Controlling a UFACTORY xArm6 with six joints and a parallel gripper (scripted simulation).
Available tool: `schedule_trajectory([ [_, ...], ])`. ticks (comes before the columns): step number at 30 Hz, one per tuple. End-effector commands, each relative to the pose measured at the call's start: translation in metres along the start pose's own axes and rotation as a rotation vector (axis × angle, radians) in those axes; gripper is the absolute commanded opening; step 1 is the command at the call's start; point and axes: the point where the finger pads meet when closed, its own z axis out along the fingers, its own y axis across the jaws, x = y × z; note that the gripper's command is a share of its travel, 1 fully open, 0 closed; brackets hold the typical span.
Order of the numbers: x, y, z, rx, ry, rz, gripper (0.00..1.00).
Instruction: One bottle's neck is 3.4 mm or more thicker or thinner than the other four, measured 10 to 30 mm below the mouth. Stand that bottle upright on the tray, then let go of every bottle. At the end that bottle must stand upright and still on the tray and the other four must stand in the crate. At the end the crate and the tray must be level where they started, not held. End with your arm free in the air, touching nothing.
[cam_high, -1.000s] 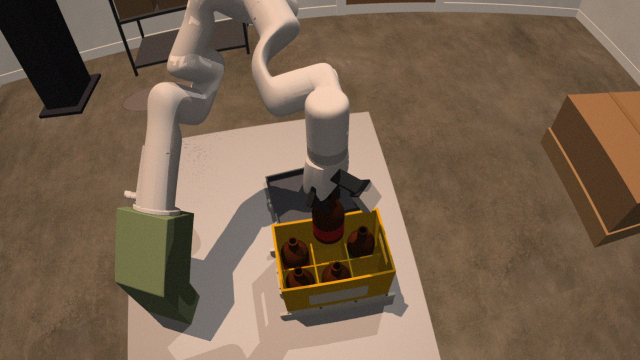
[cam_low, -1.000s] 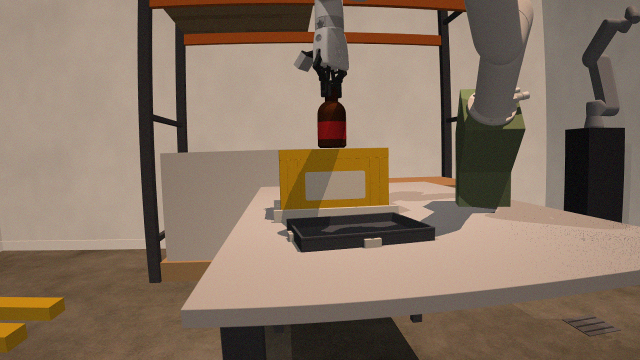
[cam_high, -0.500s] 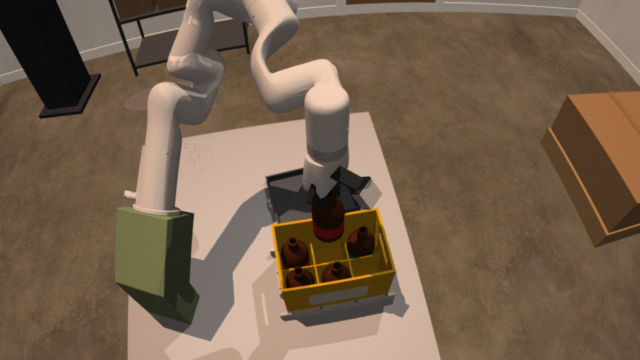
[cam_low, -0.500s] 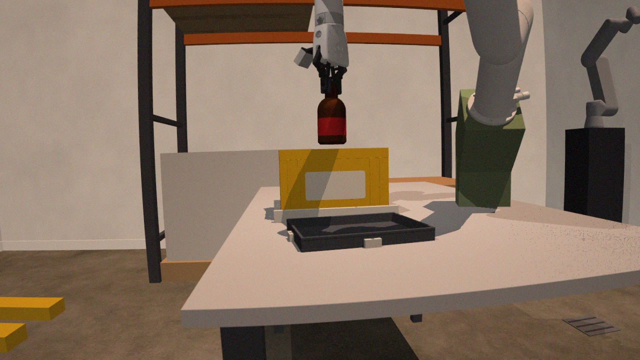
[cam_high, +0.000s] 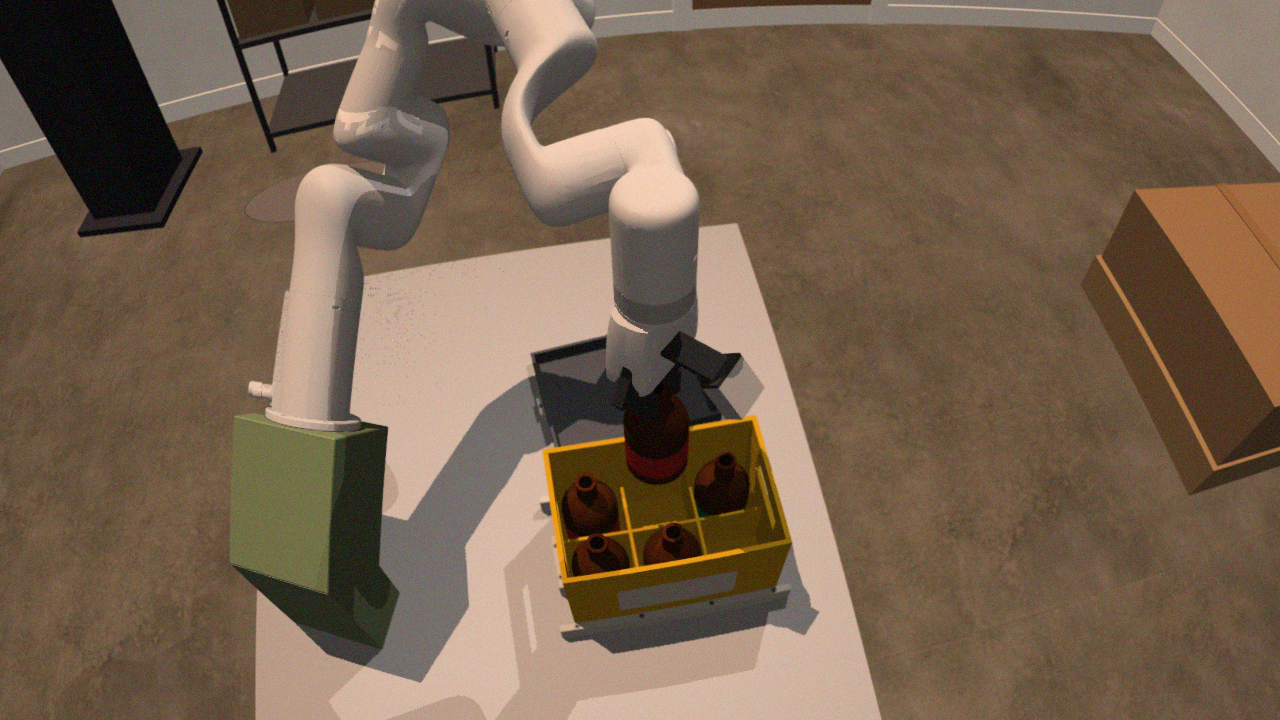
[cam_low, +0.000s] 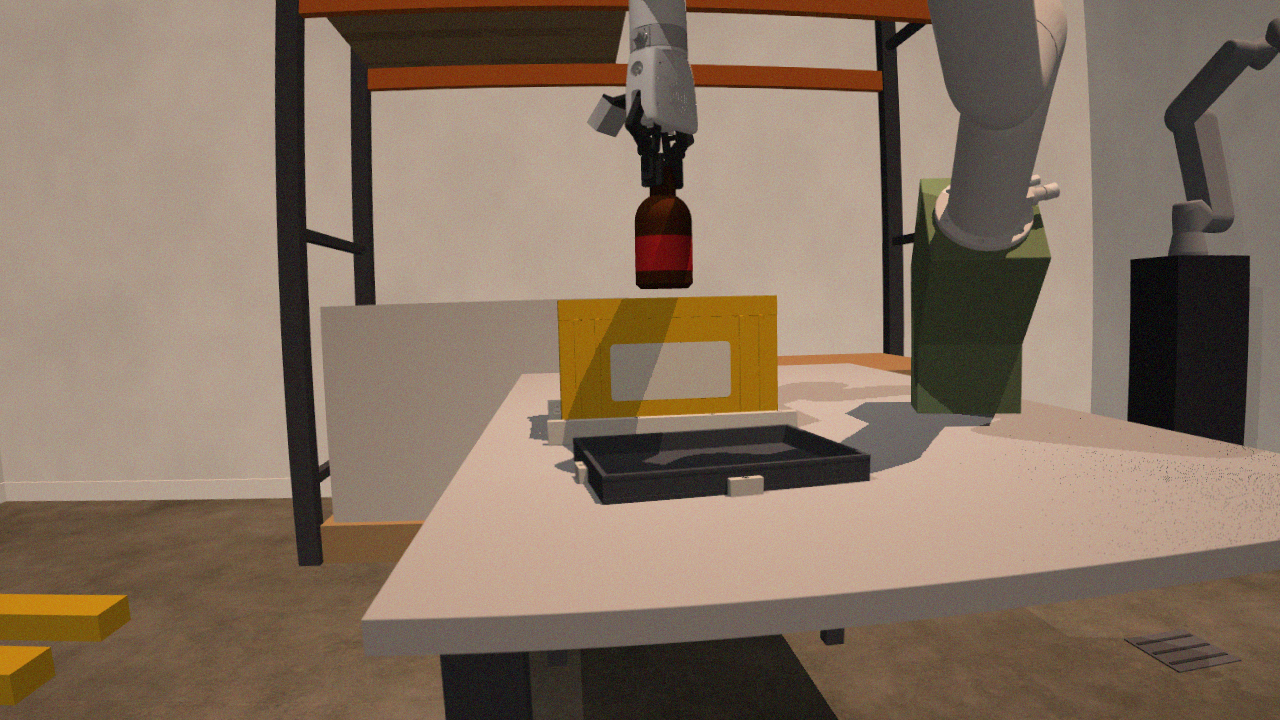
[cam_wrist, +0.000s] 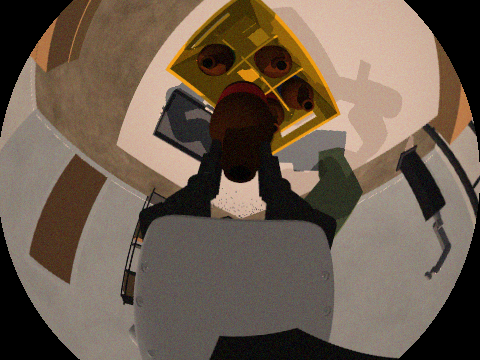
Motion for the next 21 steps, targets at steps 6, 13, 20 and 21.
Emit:
schedule_trajectory([
  [6,0.0006,-0.0007,-0.0013,0.0,0.003,-0.001,0.0],
  [13,-0.0003,-0.0015,-0.0013,0.0,0.003,-0.001,0.0],
  [20,-0.002,-0.0031,-0.0013,0.0,0.003,-0.001,0.0],
  [21,-0.0024,-0.0035,-0.0013,0.0,0.003,-0.001,0.0],
])
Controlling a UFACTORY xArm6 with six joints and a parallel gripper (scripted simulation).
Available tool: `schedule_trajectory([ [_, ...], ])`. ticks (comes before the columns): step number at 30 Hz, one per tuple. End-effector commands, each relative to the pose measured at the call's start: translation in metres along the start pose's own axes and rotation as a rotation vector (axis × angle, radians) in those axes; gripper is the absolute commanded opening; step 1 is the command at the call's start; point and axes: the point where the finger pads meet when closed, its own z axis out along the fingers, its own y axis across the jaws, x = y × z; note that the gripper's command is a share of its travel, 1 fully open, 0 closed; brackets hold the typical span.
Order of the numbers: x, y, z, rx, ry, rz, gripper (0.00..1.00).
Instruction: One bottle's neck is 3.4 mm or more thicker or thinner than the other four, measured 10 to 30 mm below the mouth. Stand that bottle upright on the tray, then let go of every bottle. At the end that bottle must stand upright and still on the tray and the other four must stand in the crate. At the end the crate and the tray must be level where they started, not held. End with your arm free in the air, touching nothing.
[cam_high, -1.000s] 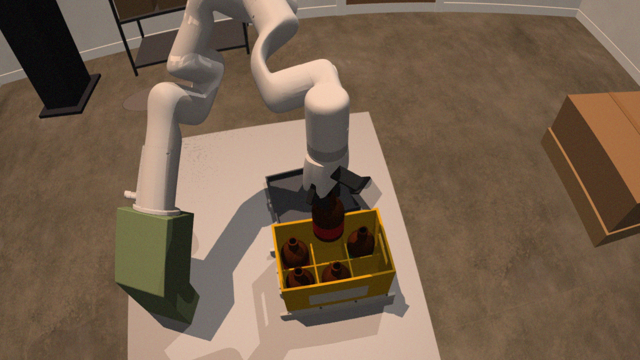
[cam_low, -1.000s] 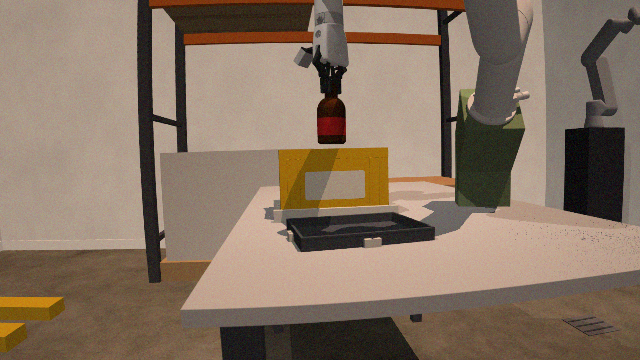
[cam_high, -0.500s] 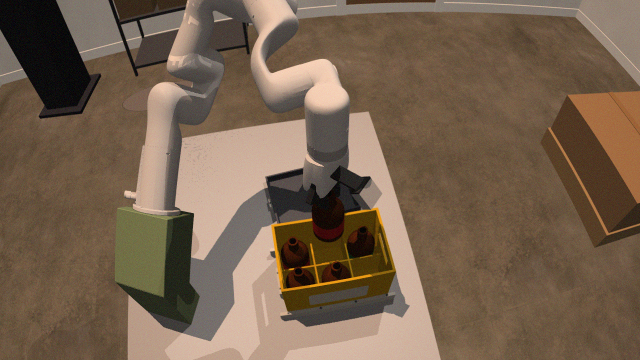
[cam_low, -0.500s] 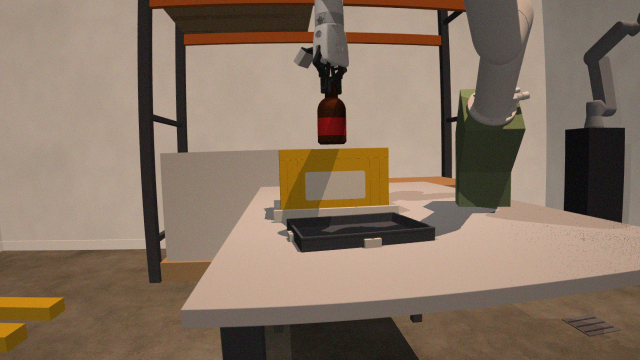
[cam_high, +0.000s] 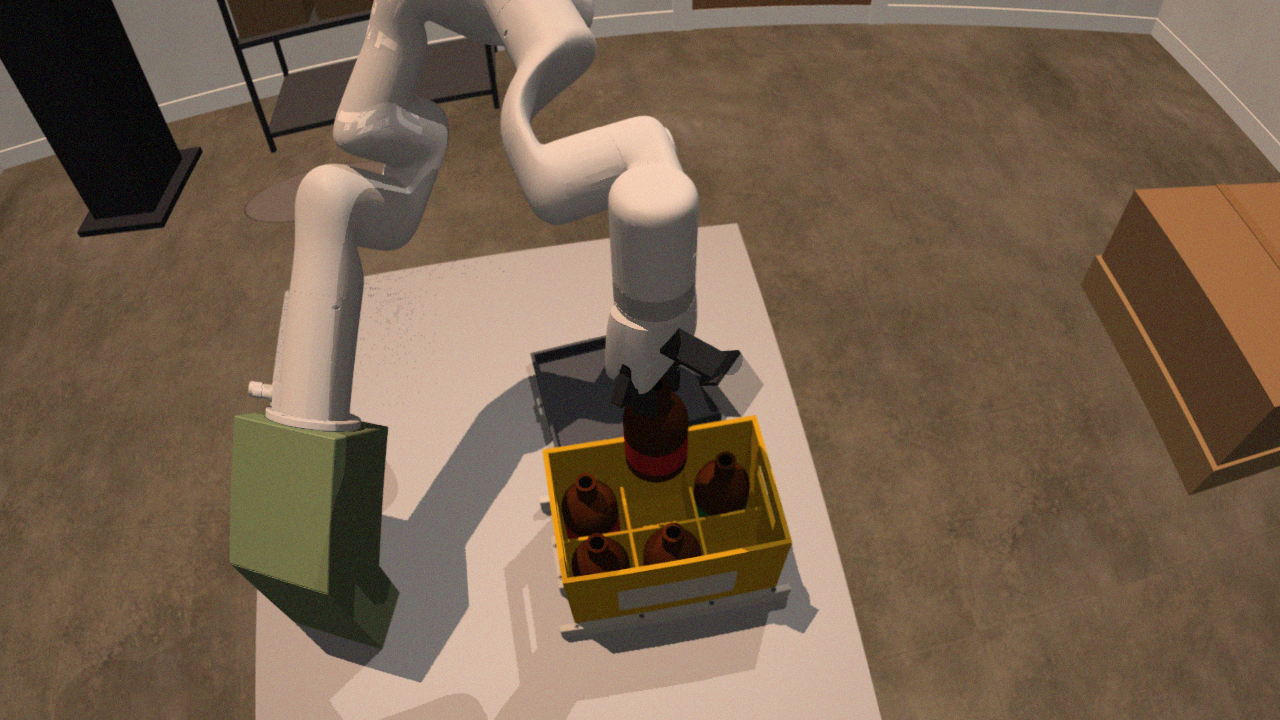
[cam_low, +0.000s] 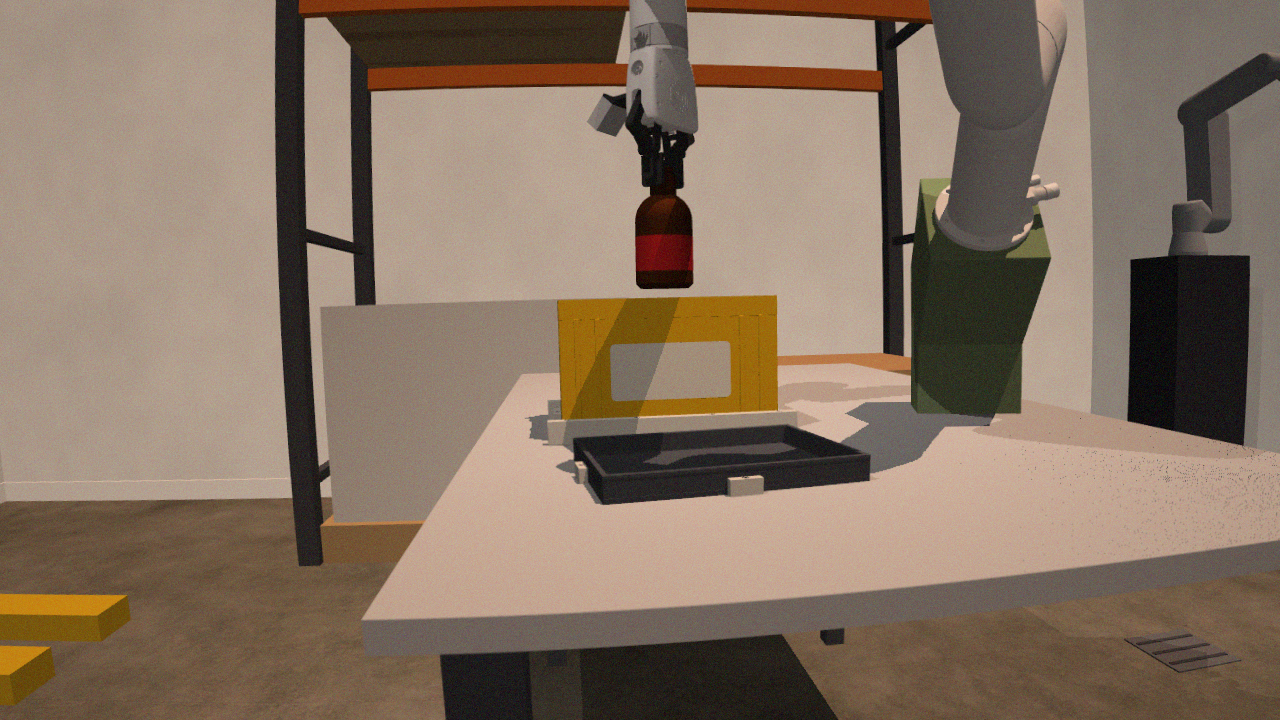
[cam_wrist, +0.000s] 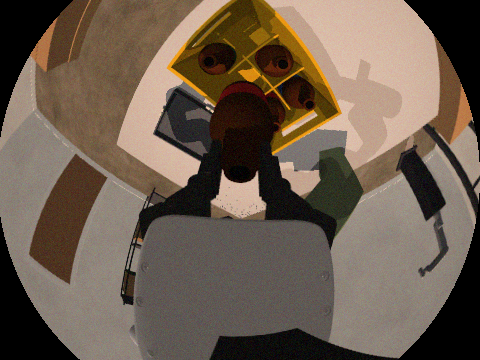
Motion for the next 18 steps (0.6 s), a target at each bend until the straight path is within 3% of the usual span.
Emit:
schedule_trajectory([
  [1,-0.0004,-0.0016,-0.0013,0.0,0.003,-0.001,0.0],
  [18,-0.0099,-0.0106,-0.0013,0.0,0.003,-0.001,0.0],
])
